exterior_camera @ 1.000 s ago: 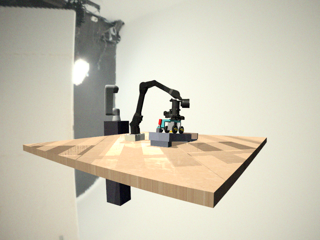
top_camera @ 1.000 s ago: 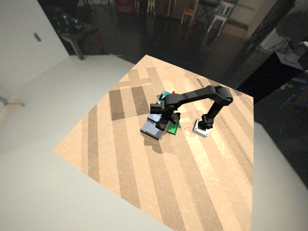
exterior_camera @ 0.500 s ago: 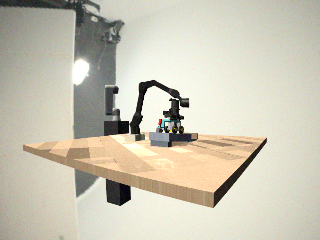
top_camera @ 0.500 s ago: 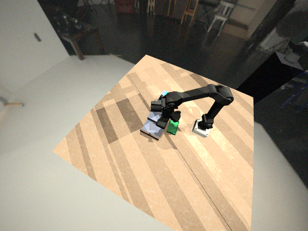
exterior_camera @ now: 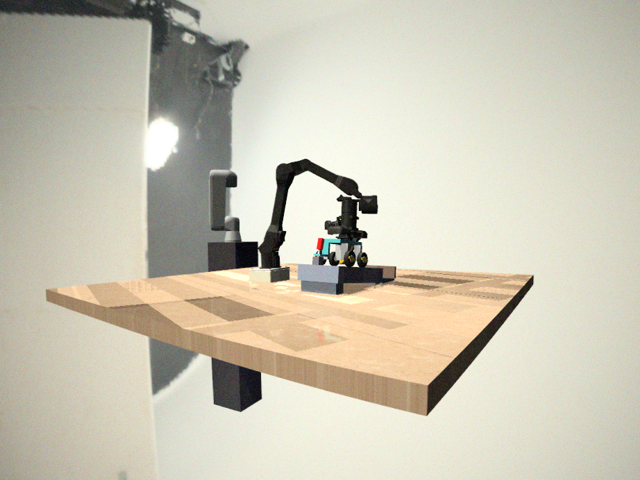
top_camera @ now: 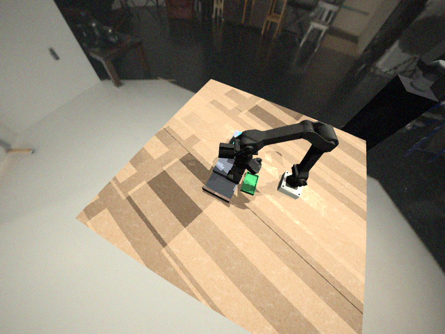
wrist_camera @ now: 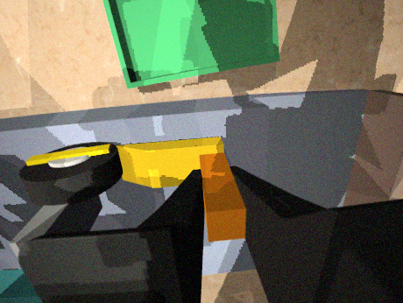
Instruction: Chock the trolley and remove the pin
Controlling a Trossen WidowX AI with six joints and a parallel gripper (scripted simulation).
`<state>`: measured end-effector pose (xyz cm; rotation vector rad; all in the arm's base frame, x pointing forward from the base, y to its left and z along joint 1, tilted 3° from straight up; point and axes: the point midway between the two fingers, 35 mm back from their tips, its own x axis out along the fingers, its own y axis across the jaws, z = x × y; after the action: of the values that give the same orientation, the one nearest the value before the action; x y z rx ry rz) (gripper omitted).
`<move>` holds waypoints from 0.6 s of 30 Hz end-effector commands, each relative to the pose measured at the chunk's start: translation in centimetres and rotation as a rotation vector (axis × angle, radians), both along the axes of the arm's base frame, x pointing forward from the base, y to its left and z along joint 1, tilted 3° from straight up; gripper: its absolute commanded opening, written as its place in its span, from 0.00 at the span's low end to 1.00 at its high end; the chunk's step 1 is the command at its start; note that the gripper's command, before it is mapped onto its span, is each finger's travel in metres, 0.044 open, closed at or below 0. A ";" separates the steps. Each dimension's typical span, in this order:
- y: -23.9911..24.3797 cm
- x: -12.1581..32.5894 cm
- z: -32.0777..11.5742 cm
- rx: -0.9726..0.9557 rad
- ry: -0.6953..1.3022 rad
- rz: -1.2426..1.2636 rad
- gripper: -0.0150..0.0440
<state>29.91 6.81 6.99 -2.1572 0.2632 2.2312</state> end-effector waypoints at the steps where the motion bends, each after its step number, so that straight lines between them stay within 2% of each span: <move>1: -0.5 -0.1 0.0 -0.007 0.004 0.004 0.25; 10: 0.0 0.0 0.0 0.000 0.000 0.001 0.25; 17: 0.0 0.0 0.0 0.000 0.000 0.001 0.57; 18: 0.0 0.0 0.0 0.000 0.000 0.001 0.58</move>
<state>29.90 6.78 7.02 -2.1580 0.2598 2.2319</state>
